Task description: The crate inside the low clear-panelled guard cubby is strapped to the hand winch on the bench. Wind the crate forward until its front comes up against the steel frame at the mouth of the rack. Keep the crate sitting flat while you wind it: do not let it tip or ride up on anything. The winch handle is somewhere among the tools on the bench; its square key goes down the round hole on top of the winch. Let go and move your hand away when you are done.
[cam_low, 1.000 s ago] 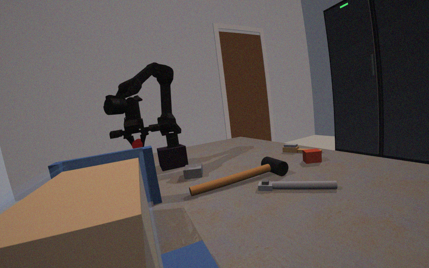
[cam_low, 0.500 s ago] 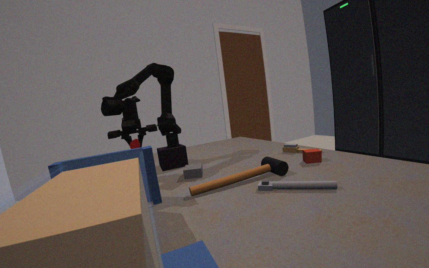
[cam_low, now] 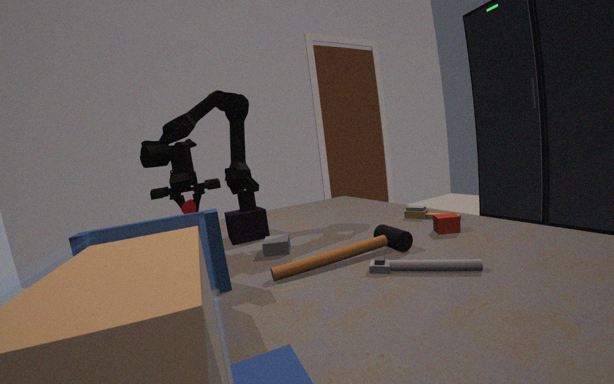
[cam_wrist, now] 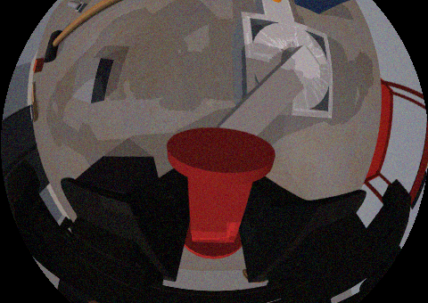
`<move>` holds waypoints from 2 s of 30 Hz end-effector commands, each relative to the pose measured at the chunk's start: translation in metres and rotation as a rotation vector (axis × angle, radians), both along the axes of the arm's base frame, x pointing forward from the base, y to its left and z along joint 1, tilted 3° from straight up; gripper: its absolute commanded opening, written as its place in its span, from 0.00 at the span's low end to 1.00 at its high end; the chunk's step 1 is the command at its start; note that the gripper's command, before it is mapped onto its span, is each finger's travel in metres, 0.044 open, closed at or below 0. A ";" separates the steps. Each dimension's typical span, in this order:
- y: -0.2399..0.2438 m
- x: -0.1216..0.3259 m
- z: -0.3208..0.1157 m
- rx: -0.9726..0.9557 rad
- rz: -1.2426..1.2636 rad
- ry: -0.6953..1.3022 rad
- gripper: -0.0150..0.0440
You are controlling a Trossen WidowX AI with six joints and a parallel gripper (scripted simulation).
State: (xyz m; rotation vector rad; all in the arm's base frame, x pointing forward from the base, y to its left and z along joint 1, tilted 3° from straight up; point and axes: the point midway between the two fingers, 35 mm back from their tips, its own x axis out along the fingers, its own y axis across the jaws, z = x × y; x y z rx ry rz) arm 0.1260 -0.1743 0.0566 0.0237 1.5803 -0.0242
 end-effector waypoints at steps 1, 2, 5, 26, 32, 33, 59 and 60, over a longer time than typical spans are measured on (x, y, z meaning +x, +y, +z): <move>-0.012 -0.008 -0.001 -0.025 -0.016 0.024 0.25; -0.013 -0.009 -0.001 -0.025 -0.016 0.024 0.25; -0.017 -0.011 0.000 -0.026 -0.016 0.024 0.25; -0.042 -0.020 0.001 -0.028 -0.016 0.026 0.25; -0.050 -0.022 0.001 -0.029 -0.016 0.026 0.25; -0.051 -0.022 0.001 -0.029 -0.016 0.026 0.25; -0.085 -0.021 0.003 -0.032 -0.016 0.026 0.25; -0.086 -0.020 0.003 -0.032 -0.016 0.026 0.25</move>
